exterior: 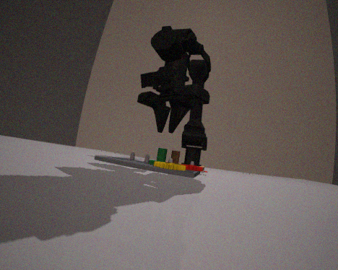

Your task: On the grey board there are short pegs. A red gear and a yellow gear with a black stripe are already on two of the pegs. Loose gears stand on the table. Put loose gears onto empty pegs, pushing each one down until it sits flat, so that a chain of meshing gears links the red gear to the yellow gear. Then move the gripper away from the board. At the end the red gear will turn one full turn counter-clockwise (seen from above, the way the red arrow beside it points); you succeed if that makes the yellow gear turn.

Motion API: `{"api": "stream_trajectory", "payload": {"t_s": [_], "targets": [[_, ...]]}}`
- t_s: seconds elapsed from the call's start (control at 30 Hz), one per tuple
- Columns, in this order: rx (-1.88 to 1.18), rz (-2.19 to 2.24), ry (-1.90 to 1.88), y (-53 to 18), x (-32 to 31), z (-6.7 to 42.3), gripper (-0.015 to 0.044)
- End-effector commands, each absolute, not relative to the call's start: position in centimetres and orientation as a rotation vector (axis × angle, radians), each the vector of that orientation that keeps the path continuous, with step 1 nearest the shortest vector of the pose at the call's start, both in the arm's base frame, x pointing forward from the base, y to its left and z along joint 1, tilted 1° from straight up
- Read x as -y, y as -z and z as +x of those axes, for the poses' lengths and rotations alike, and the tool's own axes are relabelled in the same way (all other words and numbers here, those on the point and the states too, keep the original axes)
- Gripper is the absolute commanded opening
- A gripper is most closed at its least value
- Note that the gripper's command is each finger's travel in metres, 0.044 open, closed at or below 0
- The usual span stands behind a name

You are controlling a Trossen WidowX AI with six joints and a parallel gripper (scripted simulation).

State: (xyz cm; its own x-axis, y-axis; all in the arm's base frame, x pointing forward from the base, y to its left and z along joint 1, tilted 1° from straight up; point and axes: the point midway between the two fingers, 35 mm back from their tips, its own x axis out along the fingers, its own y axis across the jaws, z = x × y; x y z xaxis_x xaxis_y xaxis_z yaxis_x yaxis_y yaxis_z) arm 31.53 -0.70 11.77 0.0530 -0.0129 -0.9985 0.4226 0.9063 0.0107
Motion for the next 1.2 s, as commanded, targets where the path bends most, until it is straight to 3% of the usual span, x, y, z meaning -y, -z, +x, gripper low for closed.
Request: {"api": "stream_trajectory", "payload": {"t_s": [0.0,0.3,1.17], "targets": [[-1.497,0.341,0.345,-13.2,0.7,31.3,0.0219],[-1.497,0.341,0.345,-16.3,0.6,30.8,0.044],[-1.497,0.341,0.345,-16.3,0.6,30.8,0.044]]}}
